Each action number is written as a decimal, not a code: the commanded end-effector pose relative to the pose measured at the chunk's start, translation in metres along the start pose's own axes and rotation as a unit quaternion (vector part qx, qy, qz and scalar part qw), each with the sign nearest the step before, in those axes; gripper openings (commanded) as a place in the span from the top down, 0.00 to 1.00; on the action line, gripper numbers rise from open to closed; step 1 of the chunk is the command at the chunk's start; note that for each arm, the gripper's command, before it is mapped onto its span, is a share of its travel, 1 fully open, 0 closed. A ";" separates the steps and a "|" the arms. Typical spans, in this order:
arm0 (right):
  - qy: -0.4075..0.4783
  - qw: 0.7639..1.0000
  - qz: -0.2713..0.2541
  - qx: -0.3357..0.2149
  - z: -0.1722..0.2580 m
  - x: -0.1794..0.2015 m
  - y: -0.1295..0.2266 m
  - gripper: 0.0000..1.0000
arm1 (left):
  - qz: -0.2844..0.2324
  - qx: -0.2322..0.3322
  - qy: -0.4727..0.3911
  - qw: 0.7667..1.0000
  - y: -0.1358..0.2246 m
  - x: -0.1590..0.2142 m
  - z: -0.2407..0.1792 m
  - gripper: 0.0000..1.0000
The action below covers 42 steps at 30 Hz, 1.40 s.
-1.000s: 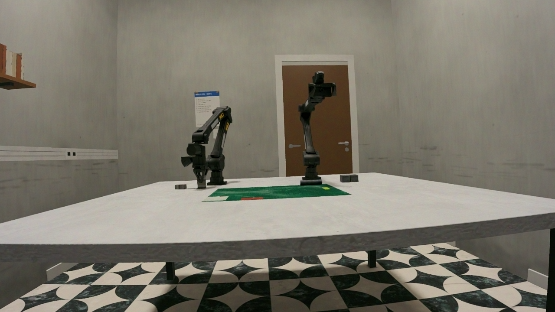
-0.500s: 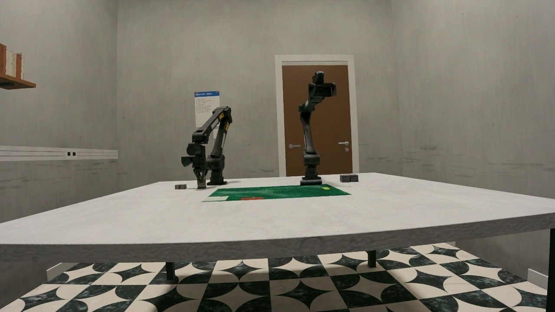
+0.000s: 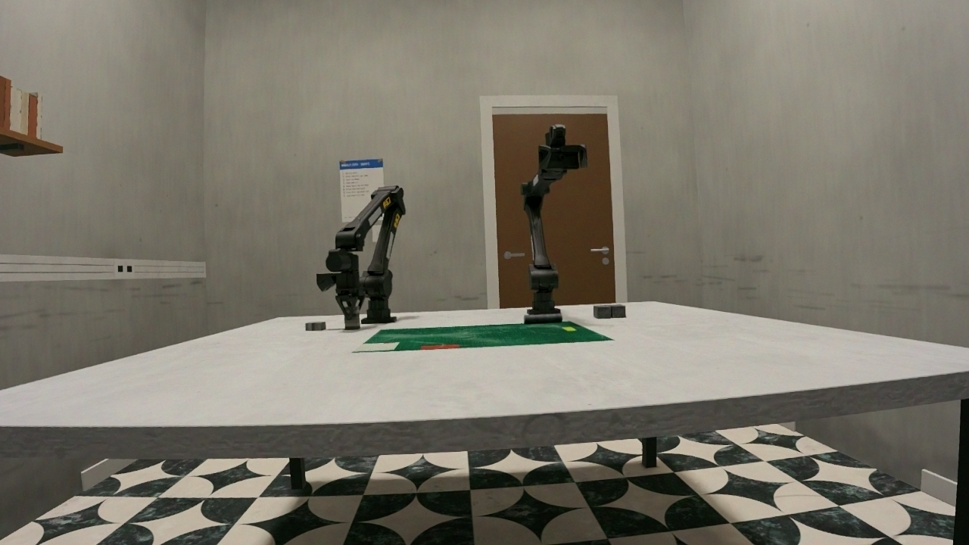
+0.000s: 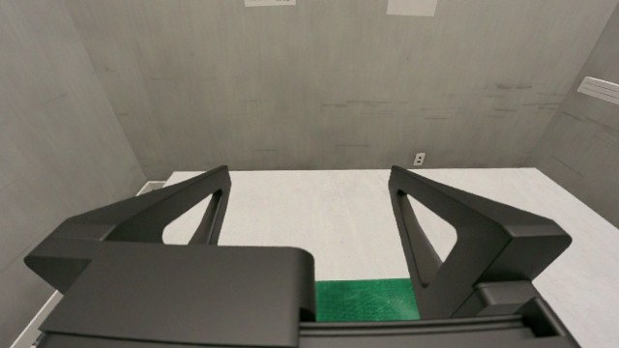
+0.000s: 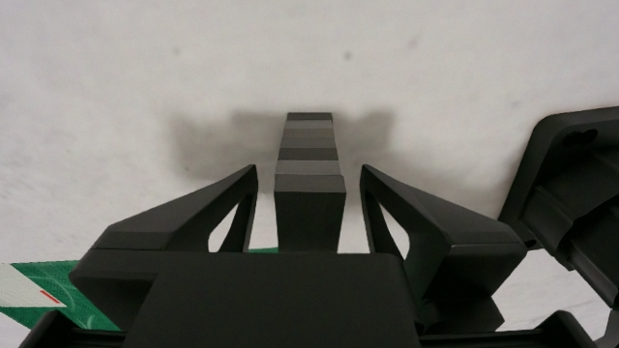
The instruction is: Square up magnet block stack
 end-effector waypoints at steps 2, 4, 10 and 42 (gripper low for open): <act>-0.005 1.000 0.000 -0.011 0.007 -0.002 0.008 0.40 | -0.024 0.000 0.008 1.000 0.001 -0.025 -0.001 0.00; -0.005 1.000 0.000 -0.011 0.007 -0.002 0.008 0.40 | -0.024 0.000 0.008 1.000 0.001 -0.025 -0.001 0.00; -0.005 1.000 0.000 -0.011 0.007 -0.002 0.008 0.40 | -0.024 0.000 0.008 1.000 0.001 -0.025 -0.001 0.00; -0.005 1.000 -0.001 -0.015 0.012 -0.002 0.022 0.70 | -0.024 0.000 0.008 1.000 0.001 -0.025 -0.001 0.00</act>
Point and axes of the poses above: on each arm, the point where the finger pads meet when closed, its own y axis back along the fingers, its own z axis across the jaws, x = y × z, the point moved 2 cm from there along y, back along the fingers, and after that the axes turned 4 degrees about -y, right-handed, at the moved point
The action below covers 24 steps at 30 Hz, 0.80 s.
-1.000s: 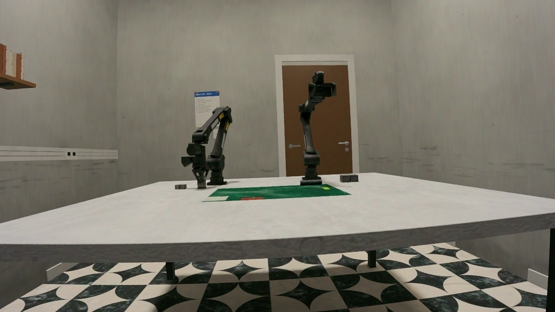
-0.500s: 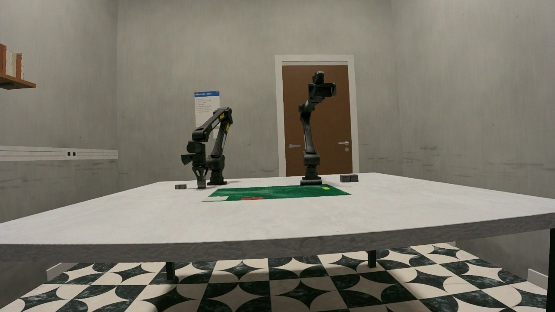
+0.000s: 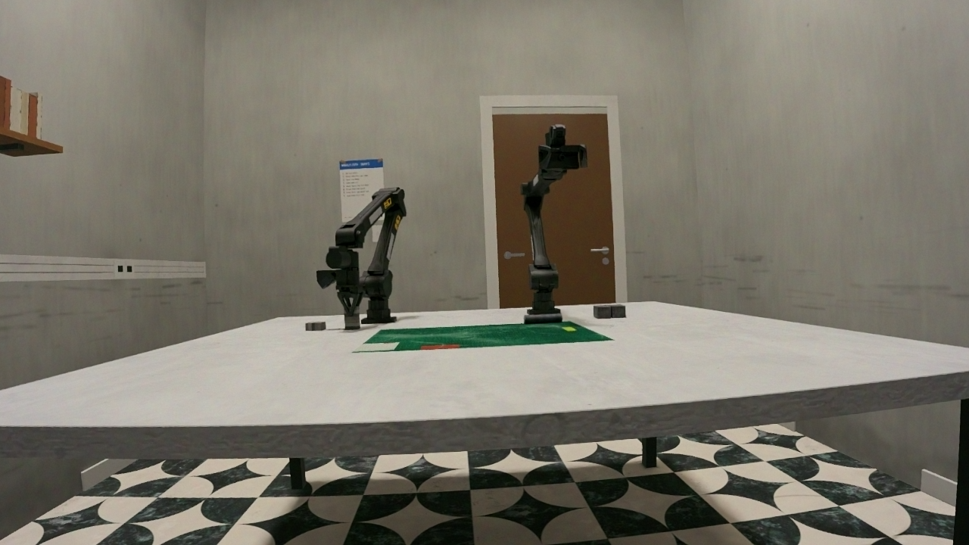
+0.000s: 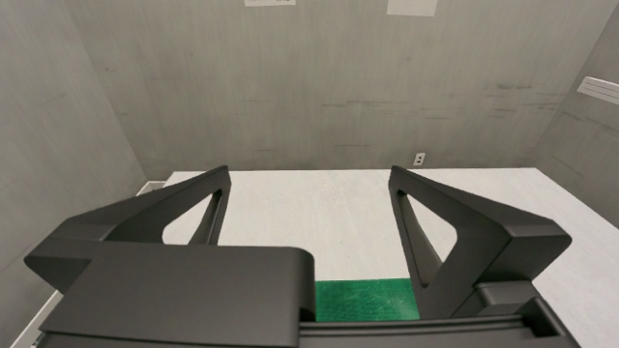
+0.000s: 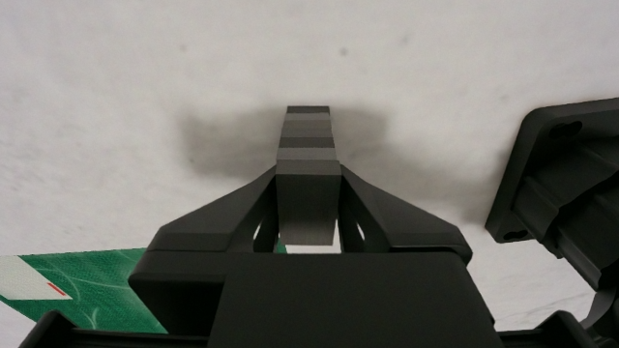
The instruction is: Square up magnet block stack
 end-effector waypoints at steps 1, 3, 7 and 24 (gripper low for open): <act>-0.004 1.000 -0.001 -0.015 0.013 -0.002 0.012 0.70 | -0.024 0.000 0.008 1.000 0.001 -0.025 -0.001 0.00; -0.004 1.000 -0.001 -0.015 0.013 -0.002 0.012 0.70 | -0.024 0.000 0.008 1.000 0.001 -0.025 -0.001 0.00; -0.004 1.000 -0.001 -0.015 0.013 -0.002 0.012 0.70 | -0.024 0.000 0.008 1.000 0.001 -0.025 -0.001 0.00; -0.004 1.000 -0.002 -0.015 0.013 -0.003 0.012 0.72 | -0.024 0.000 0.008 1.000 0.001 -0.025 -0.001 0.00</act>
Point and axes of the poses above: on each arm, the point where the finger pads meet when closed, its own y axis back along the fingers, its own z axis across the jaws, x = y × z, the point moved 2 cm from there along y, back along the fingers, and after that the axes turned 4 degrees about -y, right-handed, at the moved point
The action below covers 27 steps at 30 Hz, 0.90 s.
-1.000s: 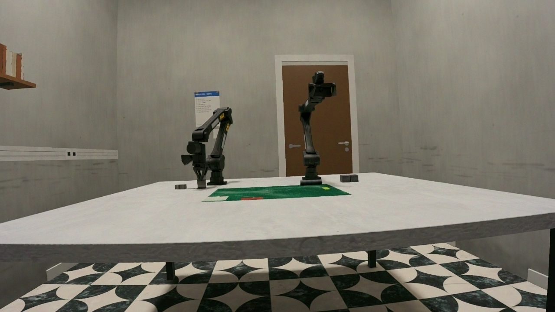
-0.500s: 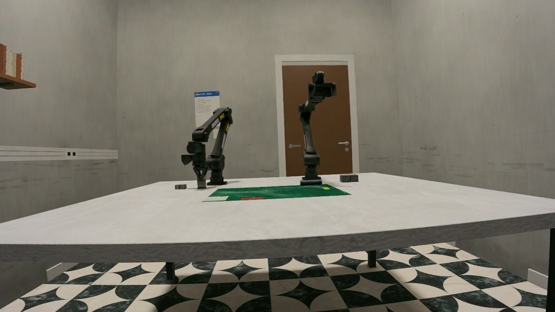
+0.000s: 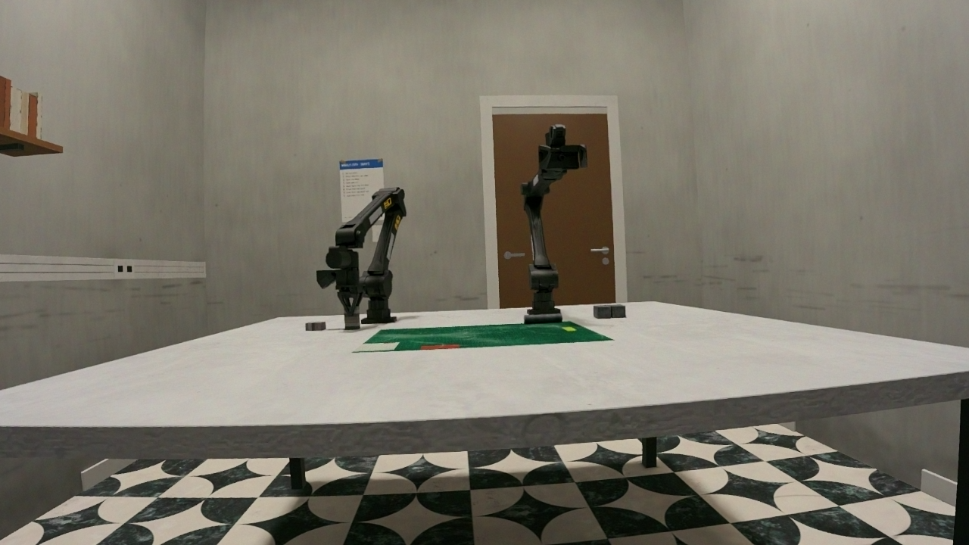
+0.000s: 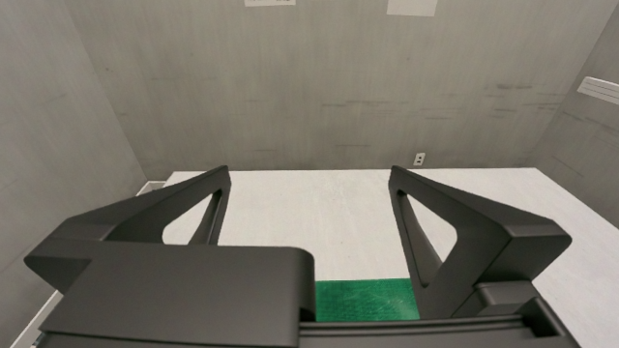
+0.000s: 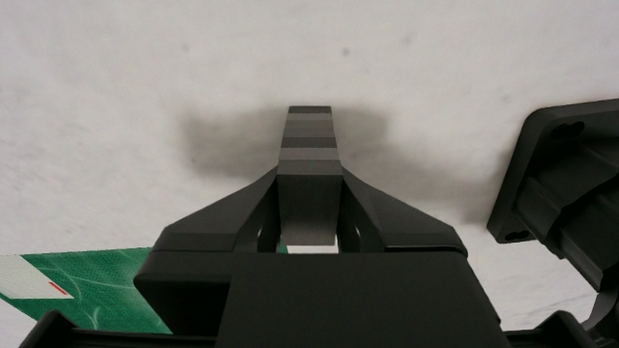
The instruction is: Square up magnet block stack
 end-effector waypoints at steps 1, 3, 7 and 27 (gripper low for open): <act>-0.004 1.000 -0.002 -0.013 0.012 -0.003 0.012 0.72 | -0.024 0.000 0.008 1.000 0.001 -0.025 -0.001 0.00; -0.004 1.000 -0.002 -0.013 0.012 -0.003 0.012 0.72 | -0.024 0.000 0.008 1.000 0.001 -0.025 -0.001 0.00; -0.004 1.000 -0.002 -0.013 0.012 -0.003 0.012 0.73 | -0.024 0.000 0.008 1.000 0.001 -0.025 -0.001 0.00; -0.004 1.000 -0.002 -0.015 0.013 -0.003 0.012 0.40 | -0.024 0.000 0.008 1.000 0.001 -0.025 -0.001 0.00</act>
Point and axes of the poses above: on each arm, the point where the finger pads meet when closed, its own y axis back along the fingers, its own z axis across the jaws, x = y × z, the point moved 2 cm from there along y, back along the fingers, and after that the axes turned 4 degrees about -y, right-handed, at the moved point
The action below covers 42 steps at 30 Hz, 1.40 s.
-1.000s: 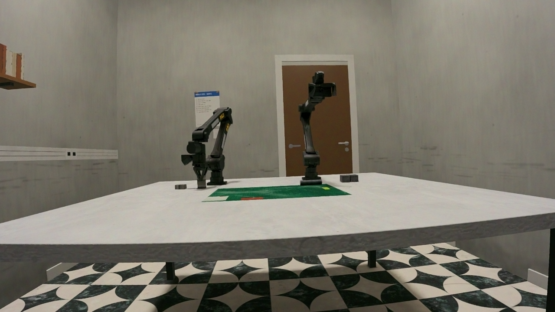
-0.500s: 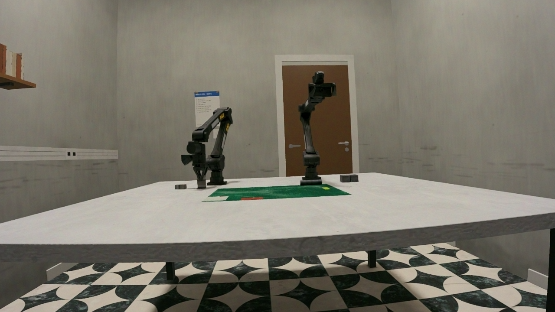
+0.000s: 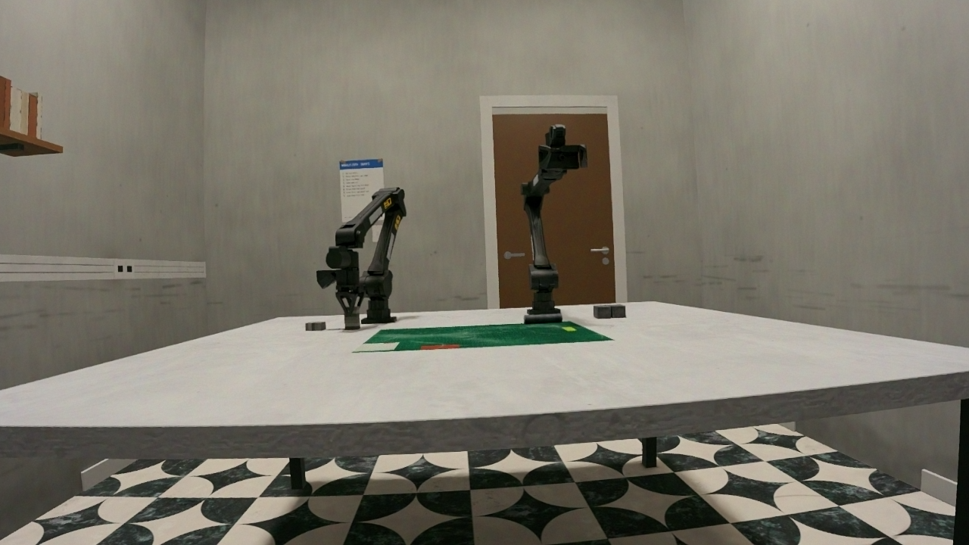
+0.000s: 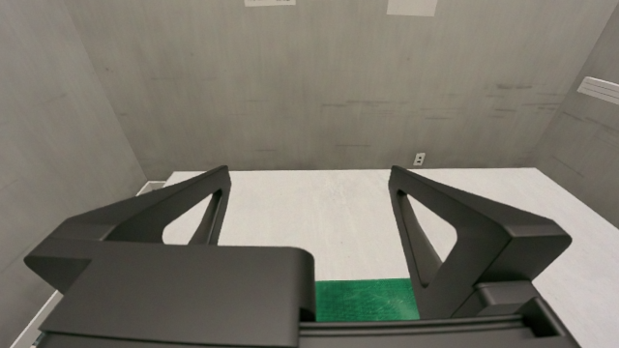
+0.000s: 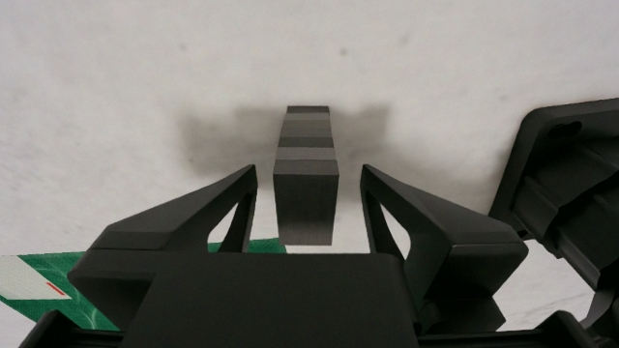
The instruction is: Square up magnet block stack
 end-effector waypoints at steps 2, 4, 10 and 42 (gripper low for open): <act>-0.005 1.000 -0.002 -0.017 0.014 -0.003 0.012 0.40 | -0.024 0.000 0.008 1.000 0.001 -0.025 -0.001 0.00; -0.004 1.000 -0.002 -0.017 0.014 -0.003 0.012 0.40 | -0.024 0.000 0.008 1.000 0.001 -0.025 -0.001 0.00; -0.004 1.000 -0.002 -0.017 0.014 -0.003 0.012 0.40 | -0.024 0.000 0.008 1.000 0.001 -0.025 -0.001 0.00; -0.004 1.000 -0.003 -0.013 0.014 -0.003 0.022 0.70 | -0.024 0.000 0.008 1.000 0.001 -0.025 -0.001 0.00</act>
Point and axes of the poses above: on each arm, the point where the finger pads meet when closed, its own y axis back along the fingers, its own z axis across the jaws, x = y × z, the point moved 2 cm from there along y, back along the fingers, and after that the axes turned 4 degrees about -y, right-handed, at the moved point
